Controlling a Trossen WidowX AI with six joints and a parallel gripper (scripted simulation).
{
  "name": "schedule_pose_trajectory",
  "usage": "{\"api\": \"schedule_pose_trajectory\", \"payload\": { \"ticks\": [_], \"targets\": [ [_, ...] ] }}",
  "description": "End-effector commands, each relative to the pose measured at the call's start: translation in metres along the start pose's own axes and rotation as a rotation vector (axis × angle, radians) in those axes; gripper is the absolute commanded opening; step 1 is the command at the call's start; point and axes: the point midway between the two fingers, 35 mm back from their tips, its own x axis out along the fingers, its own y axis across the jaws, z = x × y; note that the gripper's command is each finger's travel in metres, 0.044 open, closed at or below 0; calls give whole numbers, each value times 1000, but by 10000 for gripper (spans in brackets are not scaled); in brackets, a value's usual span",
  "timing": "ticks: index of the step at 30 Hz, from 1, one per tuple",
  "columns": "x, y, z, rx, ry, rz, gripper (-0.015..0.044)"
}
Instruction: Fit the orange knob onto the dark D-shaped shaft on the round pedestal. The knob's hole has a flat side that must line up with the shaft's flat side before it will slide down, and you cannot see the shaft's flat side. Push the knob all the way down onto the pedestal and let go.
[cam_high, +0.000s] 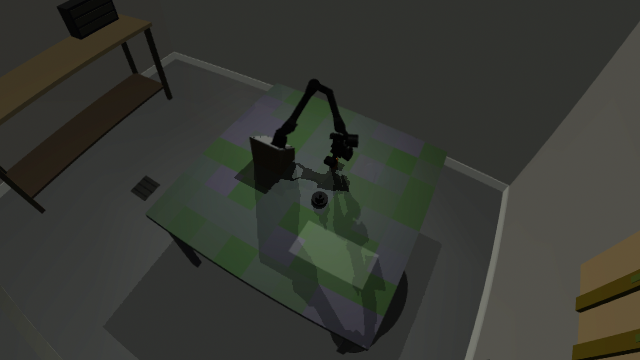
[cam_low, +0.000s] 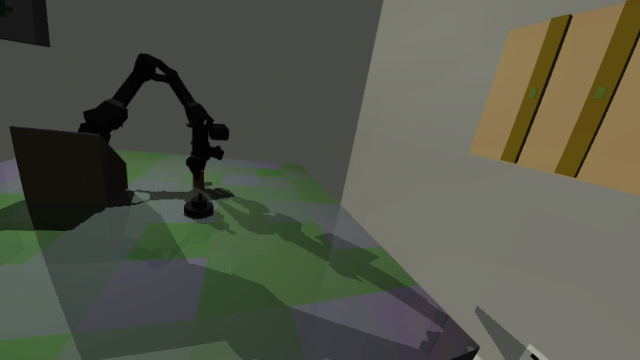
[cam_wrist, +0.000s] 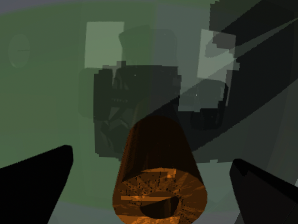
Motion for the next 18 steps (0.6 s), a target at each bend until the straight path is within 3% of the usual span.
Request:
{"api": "schedule_pose_trajectory", "payload": {
  "ticks": [1,12,18],
  "targets": [
    [9,-3,-3,10,5,-8,440],
    [24,-3,-5,12,5,-5,440],
    [24,-3,-5,12,5,-5,282]
  ]
}}
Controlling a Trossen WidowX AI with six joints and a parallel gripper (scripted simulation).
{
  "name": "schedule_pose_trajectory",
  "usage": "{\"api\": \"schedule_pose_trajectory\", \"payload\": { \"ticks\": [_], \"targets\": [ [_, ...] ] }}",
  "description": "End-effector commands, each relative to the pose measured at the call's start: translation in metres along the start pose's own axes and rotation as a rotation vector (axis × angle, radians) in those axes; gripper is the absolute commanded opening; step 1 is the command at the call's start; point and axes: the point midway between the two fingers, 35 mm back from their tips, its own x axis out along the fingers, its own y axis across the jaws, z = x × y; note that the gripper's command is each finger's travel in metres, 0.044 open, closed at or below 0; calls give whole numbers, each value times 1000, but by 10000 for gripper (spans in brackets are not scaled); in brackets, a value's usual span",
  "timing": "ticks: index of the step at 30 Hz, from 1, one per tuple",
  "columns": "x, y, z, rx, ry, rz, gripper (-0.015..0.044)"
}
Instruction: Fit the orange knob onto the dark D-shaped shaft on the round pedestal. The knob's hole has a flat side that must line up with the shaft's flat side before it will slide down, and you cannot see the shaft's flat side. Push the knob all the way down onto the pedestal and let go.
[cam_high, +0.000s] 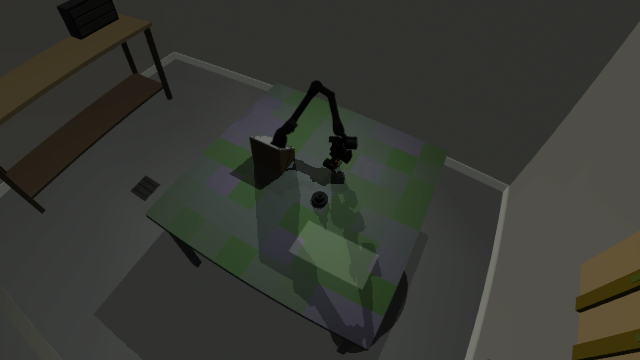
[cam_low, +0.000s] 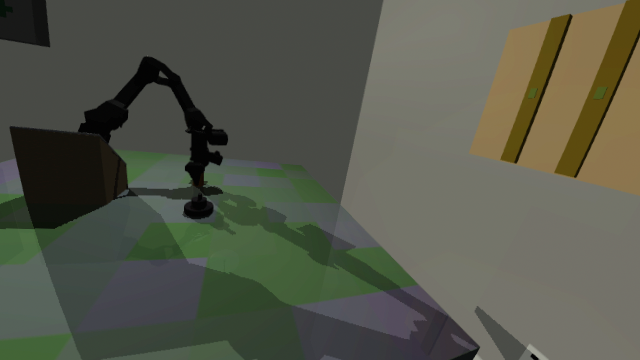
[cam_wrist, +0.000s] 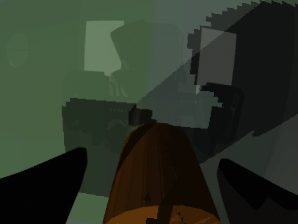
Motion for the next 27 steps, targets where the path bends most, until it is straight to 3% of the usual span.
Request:
{"api": "schedule_pose_trajectory", "payload": {
  "ticks": [1,4,11,16,27],
  "targets": [
    [2,-2,-1,7,1,-6,256],
    [2,-2,-1,7,1,-6,177],
    [2,-2,-1,7,1,-6,131],
    [-14,-2,4,6,0,-11,0],
    [-86,0,11,5,0,-18,0]
  ]
}}
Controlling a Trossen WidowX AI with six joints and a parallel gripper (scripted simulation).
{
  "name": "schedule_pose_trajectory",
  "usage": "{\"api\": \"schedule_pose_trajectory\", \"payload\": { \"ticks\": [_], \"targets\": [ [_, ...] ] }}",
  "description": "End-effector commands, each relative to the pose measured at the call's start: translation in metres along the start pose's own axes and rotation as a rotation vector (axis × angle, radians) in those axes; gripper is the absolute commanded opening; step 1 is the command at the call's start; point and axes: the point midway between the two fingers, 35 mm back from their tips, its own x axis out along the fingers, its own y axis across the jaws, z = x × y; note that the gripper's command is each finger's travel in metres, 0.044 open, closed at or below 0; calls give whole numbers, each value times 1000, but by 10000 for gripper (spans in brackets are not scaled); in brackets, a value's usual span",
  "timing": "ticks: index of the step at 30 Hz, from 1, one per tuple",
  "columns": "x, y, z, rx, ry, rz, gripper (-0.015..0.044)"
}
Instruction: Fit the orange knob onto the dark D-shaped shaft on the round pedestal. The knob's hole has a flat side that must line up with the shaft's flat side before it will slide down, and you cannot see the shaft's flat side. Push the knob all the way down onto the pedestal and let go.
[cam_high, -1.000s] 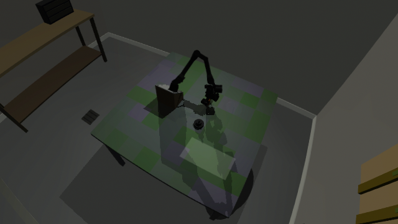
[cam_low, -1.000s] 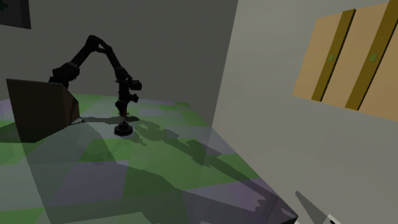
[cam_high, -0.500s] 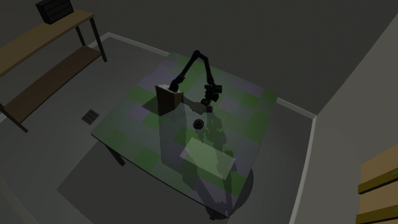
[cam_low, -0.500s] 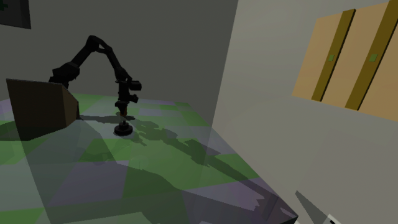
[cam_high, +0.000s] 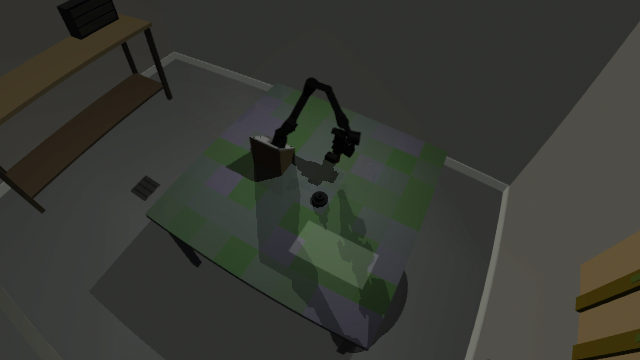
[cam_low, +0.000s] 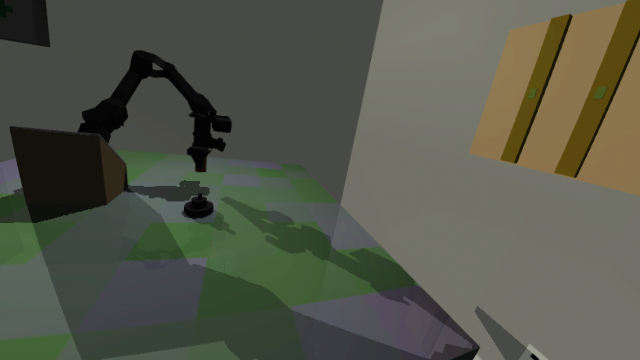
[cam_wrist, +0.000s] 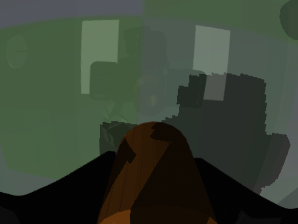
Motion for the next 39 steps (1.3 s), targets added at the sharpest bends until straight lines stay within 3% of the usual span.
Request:
{"api": "schedule_pose_trajectory", "payload": {
  "ticks": [1,9,39],
  "targets": [
    [-34,3,2,-9,-9,8,0],
    [-79,6,-6,-8,-10,15,0],
    [-65,-61,25,10,-8,-6,0]
  ]
}}
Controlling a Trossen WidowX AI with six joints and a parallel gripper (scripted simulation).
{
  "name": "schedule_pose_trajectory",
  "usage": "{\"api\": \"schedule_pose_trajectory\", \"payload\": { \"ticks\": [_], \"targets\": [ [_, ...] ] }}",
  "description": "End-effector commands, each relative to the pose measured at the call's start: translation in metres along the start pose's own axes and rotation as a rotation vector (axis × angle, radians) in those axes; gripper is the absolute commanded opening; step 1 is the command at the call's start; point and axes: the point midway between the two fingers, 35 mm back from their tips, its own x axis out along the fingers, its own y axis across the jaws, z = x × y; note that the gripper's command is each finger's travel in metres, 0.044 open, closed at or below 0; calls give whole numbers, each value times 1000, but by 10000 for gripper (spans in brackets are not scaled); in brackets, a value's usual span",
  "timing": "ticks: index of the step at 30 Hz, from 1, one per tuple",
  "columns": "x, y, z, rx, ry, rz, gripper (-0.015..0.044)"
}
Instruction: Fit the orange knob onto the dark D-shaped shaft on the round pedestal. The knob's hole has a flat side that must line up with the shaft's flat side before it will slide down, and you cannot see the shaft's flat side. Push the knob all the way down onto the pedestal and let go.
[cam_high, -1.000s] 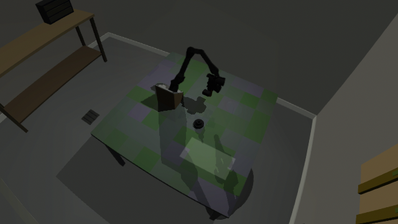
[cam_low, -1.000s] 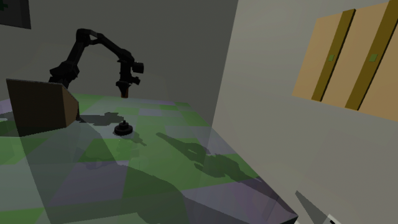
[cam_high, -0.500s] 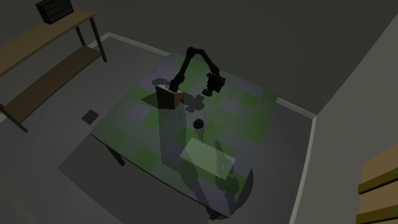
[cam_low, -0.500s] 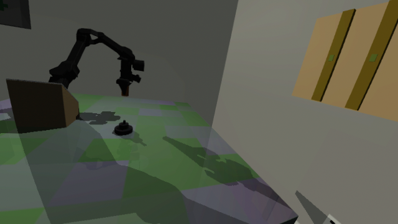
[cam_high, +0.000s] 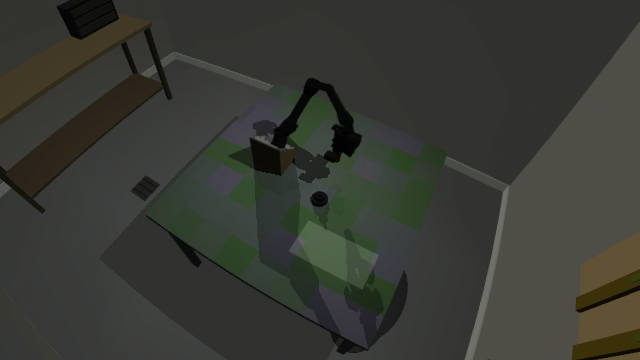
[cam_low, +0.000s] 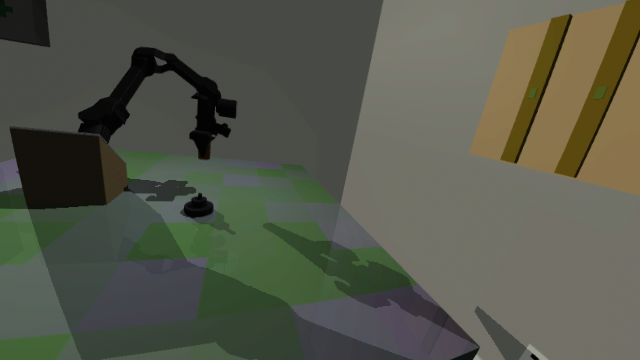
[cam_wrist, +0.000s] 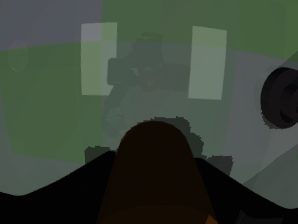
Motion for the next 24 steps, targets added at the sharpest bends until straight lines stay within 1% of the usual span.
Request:
{"api": "schedule_pose_trajectory", "payload": {
  "ticks": [1,24],
  "targets": [
    [1,-15,8,-6,-7,-8,0],
    [15,-86,27,-12,-9,-13,0]
  ]
}}
